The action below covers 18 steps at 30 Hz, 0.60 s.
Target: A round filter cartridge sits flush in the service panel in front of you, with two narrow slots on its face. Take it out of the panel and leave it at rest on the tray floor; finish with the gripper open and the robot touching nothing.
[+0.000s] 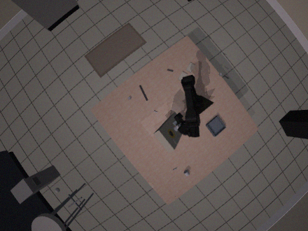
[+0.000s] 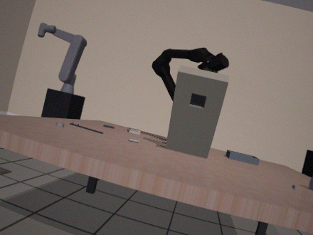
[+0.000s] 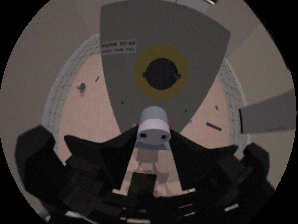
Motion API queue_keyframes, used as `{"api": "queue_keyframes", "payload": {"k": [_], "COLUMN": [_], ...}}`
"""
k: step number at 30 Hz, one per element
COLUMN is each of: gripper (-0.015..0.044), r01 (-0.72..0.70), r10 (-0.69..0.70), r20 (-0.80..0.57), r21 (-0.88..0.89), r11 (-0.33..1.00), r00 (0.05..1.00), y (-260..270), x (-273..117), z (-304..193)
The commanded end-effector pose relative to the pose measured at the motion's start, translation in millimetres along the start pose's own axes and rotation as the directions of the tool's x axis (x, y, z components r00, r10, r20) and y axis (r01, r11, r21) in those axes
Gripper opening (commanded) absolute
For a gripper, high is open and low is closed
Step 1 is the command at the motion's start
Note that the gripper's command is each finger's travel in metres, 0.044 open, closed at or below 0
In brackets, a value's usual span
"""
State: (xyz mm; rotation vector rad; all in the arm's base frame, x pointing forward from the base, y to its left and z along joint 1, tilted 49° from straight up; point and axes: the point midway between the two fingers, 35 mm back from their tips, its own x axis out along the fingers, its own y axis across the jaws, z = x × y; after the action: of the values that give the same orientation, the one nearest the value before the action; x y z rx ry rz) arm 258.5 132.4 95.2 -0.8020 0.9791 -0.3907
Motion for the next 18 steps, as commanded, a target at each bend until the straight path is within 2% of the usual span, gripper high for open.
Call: {"api": "queue_keyframes", "payload": {"k": [1, 10, 18], "gripper": [0.0000, 0.0000, 0.0000], "r01": [-0.011, -0.003, -0.004], "r10": [0.011, 0.003, 0.004], "r20": [0.009, 0.009, 0.009], "r21": [0.006, 0.006, 0.008], "r11": [1.000, 1.000, 1.000], "r00": [1.000, 1.000, 1.000], "y": [3, 1, 29], "x": [-22, -68, -67], "z": [4, 3, 5]}}
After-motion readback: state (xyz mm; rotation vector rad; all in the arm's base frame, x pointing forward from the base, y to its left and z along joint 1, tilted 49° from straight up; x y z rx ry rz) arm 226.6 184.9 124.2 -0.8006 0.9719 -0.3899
